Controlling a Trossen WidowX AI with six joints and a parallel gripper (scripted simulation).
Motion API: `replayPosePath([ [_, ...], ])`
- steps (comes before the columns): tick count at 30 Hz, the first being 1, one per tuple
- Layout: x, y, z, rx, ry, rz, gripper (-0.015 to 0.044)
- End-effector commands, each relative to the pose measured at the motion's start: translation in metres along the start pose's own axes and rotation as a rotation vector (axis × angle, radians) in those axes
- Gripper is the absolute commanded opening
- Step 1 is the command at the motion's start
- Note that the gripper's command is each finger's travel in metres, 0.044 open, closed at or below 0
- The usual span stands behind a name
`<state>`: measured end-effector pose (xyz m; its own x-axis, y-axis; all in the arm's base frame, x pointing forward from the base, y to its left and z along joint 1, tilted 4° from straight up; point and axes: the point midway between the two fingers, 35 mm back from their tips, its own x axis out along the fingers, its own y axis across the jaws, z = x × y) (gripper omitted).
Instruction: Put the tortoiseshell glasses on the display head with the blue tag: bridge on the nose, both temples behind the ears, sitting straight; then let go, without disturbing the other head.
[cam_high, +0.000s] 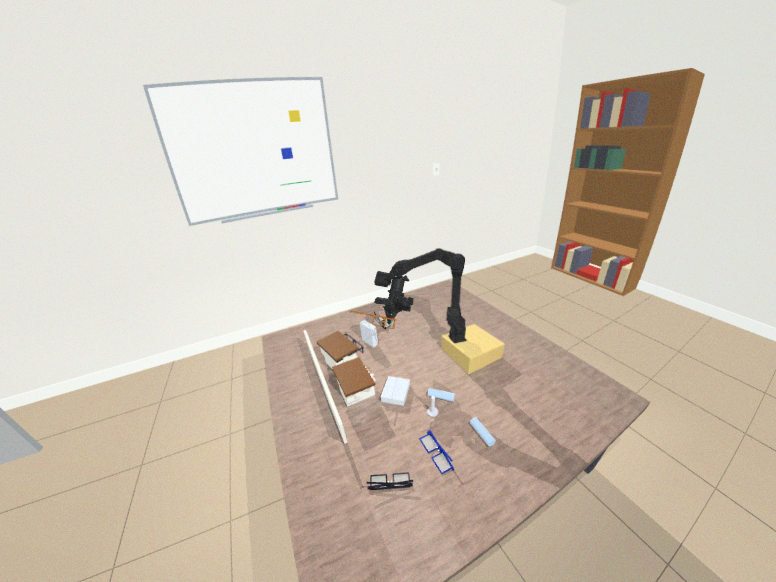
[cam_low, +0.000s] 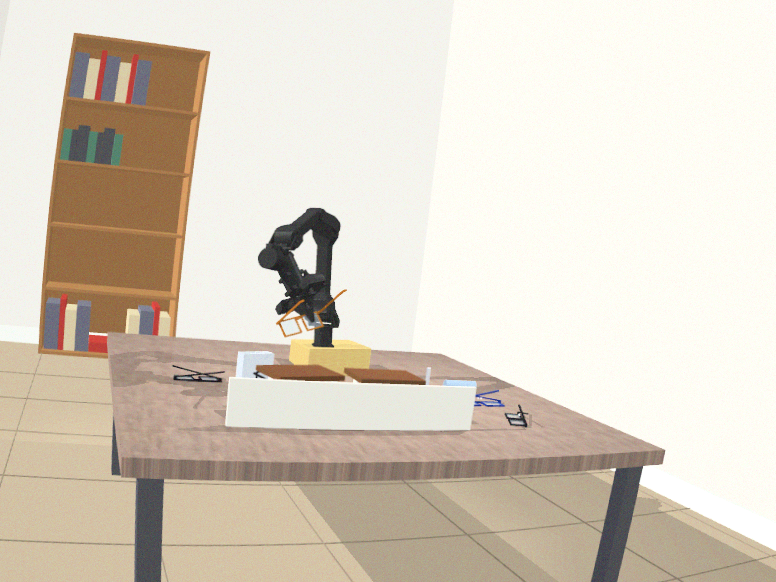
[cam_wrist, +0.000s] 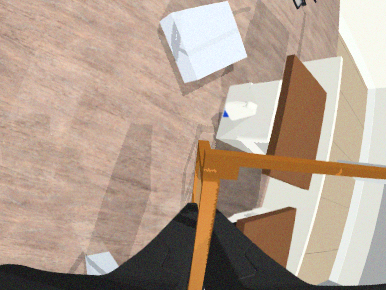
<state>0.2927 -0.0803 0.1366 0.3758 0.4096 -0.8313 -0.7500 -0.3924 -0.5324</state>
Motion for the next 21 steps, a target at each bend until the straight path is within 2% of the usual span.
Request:
replayPosePath([
  [1,-0.014,0.009,-0.009,-0.018,0.036,-0.041,0.0],
  [18,-0.067,0.053,-0.038,-0.067,0.209,-0.153,0.0],
  [21,-0.062,0.051,-0.037,-0.051,0.192,-0.14,0.0005],
])
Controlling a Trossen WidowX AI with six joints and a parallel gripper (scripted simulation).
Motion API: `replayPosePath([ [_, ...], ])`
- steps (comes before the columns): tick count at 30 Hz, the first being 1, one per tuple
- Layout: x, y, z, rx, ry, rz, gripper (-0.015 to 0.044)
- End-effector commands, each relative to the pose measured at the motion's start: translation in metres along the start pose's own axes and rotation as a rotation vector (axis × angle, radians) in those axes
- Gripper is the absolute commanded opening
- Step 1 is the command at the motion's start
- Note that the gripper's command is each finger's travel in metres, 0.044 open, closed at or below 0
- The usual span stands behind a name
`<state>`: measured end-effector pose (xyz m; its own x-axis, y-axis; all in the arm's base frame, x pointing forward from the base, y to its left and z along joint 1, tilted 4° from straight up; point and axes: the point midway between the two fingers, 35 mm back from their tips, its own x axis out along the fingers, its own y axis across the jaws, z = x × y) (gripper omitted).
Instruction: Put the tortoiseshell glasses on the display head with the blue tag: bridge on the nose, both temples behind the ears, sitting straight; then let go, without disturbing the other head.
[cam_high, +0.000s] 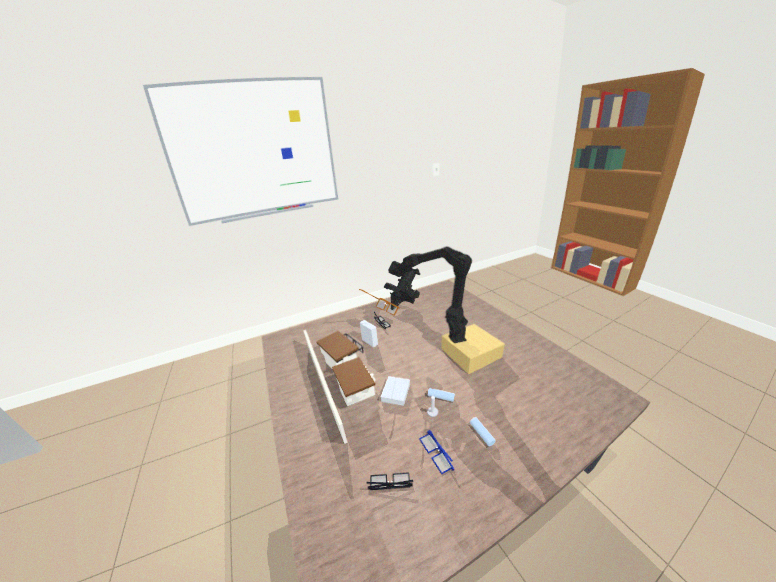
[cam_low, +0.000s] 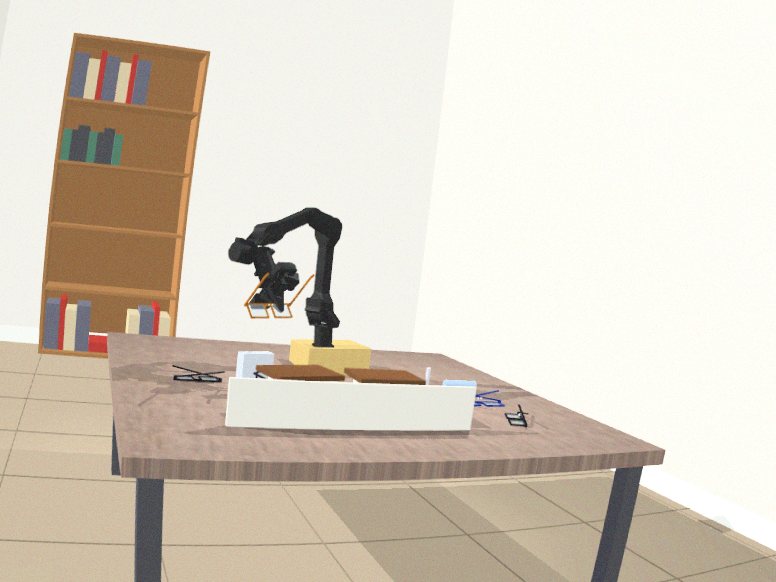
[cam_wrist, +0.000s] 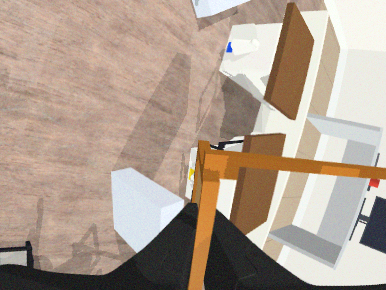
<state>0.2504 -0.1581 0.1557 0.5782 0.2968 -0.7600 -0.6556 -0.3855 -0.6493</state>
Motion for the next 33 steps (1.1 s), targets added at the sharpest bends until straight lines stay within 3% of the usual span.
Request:
replayPosePath([
  [1,0.0016,-0.0013,0.0009,0.0,-0.006,0.002,0.0],
  [33,0.0072,-0.0036,0.0047,0.015,-0.024,0.019,0.0],
])
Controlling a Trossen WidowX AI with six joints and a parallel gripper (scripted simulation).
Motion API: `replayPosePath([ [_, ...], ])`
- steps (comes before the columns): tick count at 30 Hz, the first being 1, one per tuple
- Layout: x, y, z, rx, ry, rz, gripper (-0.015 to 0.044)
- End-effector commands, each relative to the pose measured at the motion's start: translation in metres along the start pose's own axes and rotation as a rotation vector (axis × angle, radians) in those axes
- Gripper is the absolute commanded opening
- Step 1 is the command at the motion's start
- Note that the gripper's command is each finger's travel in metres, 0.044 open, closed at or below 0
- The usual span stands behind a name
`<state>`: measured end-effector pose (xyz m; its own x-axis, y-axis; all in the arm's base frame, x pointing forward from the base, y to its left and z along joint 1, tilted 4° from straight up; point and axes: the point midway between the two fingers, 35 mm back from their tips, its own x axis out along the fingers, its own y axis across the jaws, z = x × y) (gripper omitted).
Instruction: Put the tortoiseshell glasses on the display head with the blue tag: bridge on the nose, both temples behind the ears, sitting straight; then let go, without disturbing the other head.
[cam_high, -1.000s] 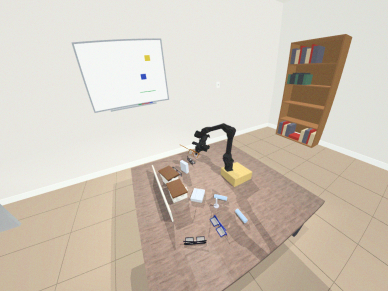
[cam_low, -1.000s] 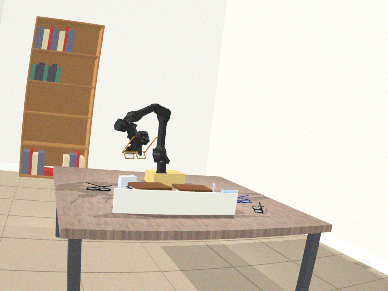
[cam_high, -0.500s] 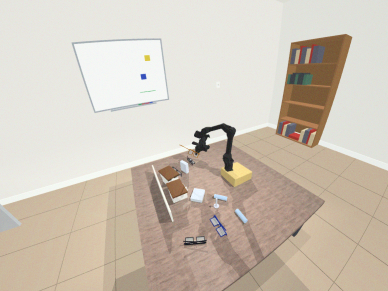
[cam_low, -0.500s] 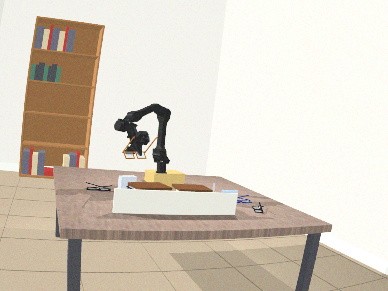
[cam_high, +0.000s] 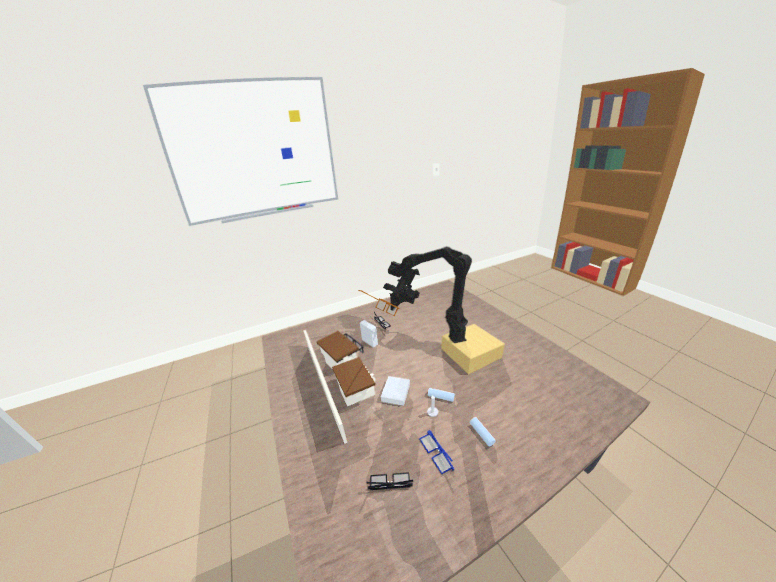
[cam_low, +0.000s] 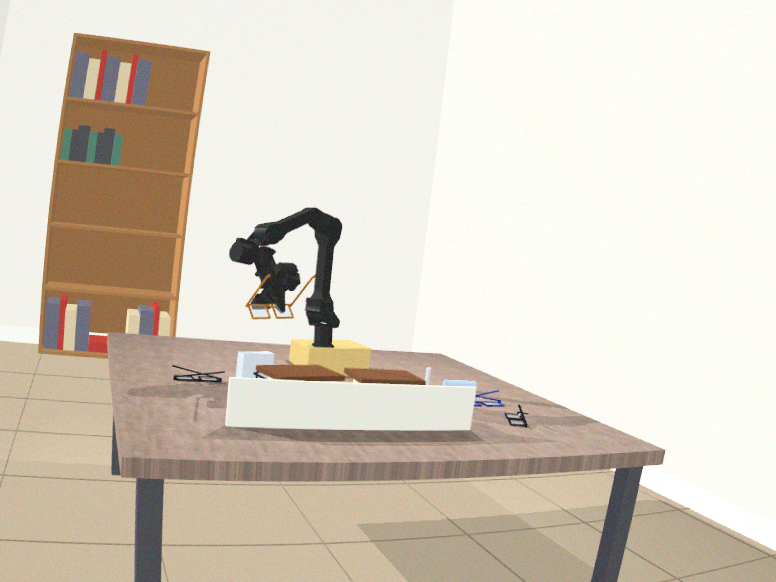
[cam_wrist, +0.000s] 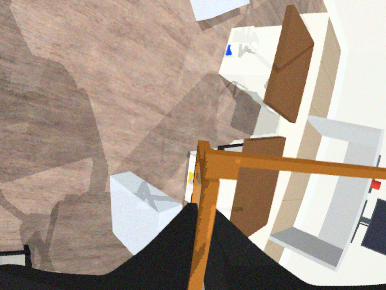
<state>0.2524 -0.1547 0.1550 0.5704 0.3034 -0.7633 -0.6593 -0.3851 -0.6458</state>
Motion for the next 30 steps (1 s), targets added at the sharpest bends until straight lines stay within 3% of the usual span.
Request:
replayPosePath([
  [1,0.007,-0.003,0.005,0.021,-0.023,0.023,0.0],
  [30,0.088,-0.03,0.087,0.22,-0.163,0.391,0.0],
])
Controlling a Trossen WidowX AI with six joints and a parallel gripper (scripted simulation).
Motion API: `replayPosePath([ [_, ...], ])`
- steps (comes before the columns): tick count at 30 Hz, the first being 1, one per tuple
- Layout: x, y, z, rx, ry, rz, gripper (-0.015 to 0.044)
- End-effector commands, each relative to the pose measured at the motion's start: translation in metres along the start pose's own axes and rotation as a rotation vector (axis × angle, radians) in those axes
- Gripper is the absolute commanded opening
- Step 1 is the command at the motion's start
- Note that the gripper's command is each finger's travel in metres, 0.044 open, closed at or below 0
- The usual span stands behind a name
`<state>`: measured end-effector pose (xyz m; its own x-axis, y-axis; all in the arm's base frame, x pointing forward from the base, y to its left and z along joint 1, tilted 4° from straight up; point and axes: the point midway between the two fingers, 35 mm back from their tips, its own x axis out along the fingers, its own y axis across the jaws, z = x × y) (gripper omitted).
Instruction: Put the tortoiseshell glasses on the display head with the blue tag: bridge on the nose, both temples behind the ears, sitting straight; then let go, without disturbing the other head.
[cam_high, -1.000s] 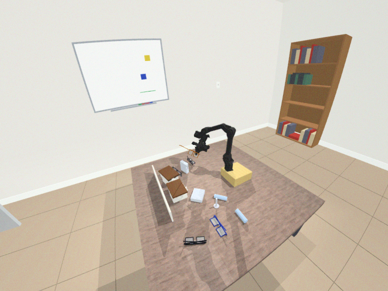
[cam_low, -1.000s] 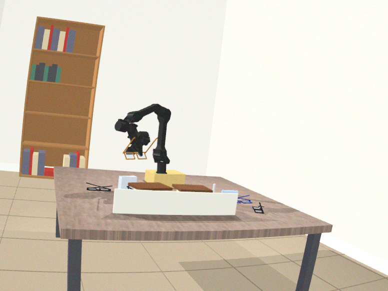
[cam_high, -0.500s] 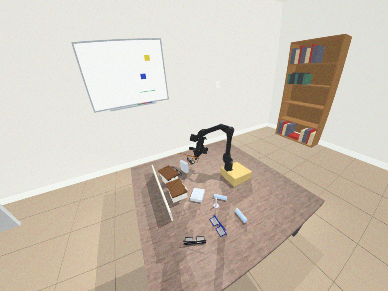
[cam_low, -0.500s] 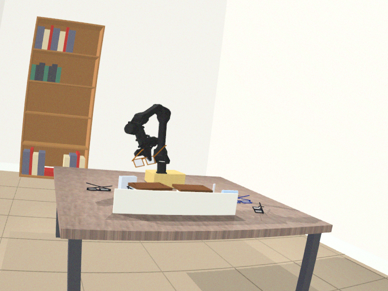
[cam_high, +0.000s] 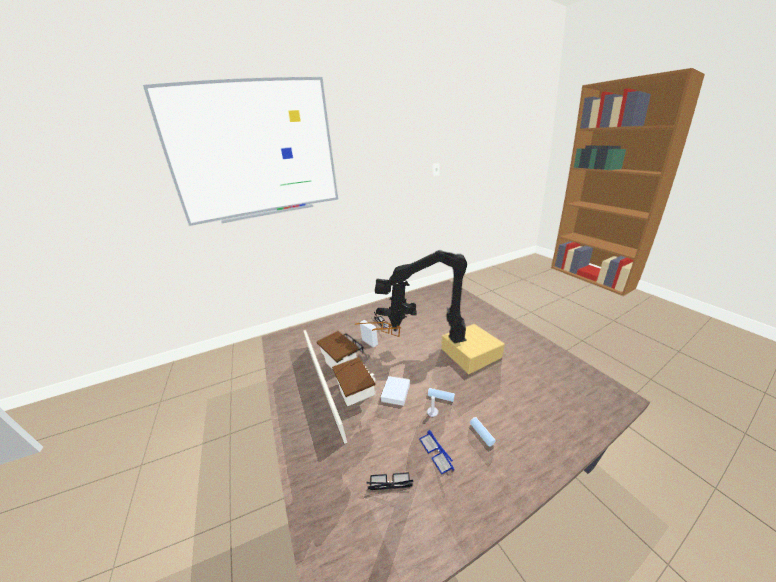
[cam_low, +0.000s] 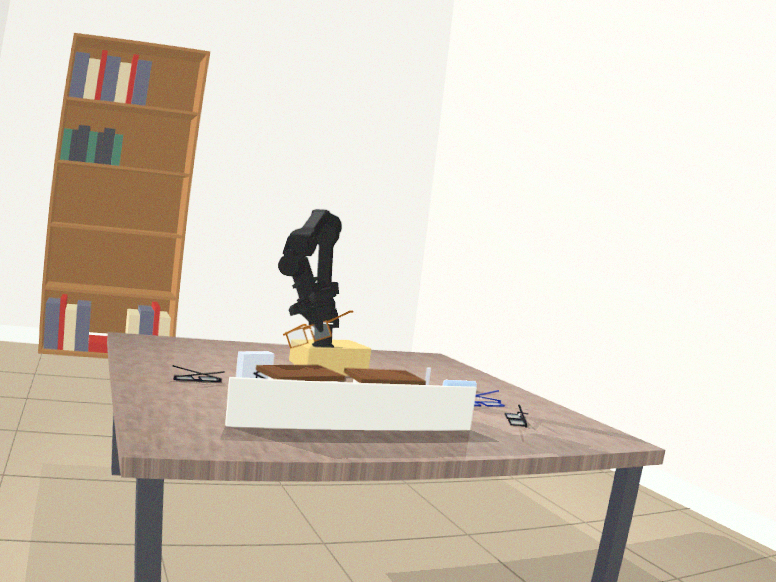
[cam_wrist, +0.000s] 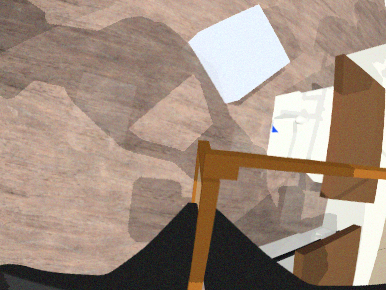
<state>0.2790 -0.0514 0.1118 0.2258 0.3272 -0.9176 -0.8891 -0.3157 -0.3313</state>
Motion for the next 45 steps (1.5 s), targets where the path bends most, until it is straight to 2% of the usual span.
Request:
replayPosePath([
  [1,0.012,-0.002,0.011,0.029,0.003,0.058,0.0],
  [25,0.06,-0.007,0.081,0.133,0.144,0.299,0.0],
  [39,0.08,-0.002,0.121,0.164,0.293,0.357,0.0],
  [45,0.084,-0.001,0.121,0.162,0.317,0.359,0.0],
])
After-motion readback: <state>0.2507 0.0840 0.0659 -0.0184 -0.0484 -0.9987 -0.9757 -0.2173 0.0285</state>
